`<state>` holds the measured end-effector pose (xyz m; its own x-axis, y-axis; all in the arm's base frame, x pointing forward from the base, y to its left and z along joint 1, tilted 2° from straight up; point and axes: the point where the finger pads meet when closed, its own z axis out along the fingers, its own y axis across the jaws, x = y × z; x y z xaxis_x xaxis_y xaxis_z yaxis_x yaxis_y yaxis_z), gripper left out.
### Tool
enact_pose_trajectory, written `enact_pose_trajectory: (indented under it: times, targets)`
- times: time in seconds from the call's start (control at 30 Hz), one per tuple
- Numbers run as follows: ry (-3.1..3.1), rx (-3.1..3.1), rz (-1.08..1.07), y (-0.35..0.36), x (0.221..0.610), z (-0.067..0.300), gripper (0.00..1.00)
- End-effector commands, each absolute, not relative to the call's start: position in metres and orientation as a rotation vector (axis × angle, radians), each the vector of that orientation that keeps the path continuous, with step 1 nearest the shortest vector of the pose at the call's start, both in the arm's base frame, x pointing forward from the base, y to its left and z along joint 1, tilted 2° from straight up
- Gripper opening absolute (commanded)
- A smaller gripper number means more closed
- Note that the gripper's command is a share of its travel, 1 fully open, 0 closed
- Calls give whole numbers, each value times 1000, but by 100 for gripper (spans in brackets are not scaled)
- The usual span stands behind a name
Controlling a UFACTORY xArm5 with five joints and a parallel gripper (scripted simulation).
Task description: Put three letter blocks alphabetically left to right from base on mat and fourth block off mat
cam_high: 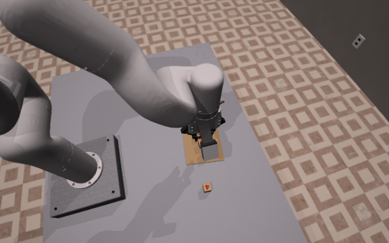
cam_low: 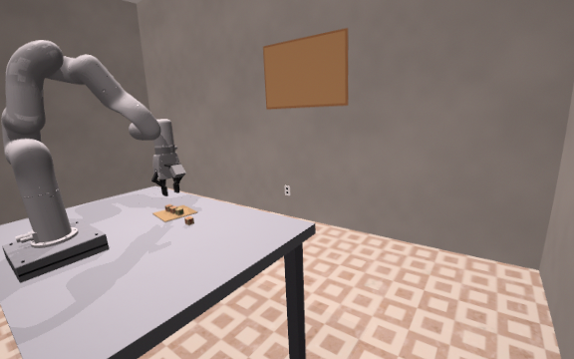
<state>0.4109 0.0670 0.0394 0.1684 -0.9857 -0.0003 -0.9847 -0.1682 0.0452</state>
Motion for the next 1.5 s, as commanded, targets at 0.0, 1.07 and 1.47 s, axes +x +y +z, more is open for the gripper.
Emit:
enact_pose_trajectory:
  times: [0.0, 1.07, 1.47]
  targets:
    - [-2005, 2377, -42, 67, 412, 39, 50]
    - [-2005, 2377, -42, 67, 410, 1, 50]
    - [-2005, 2377, -42, 67, 410, -8, 50]
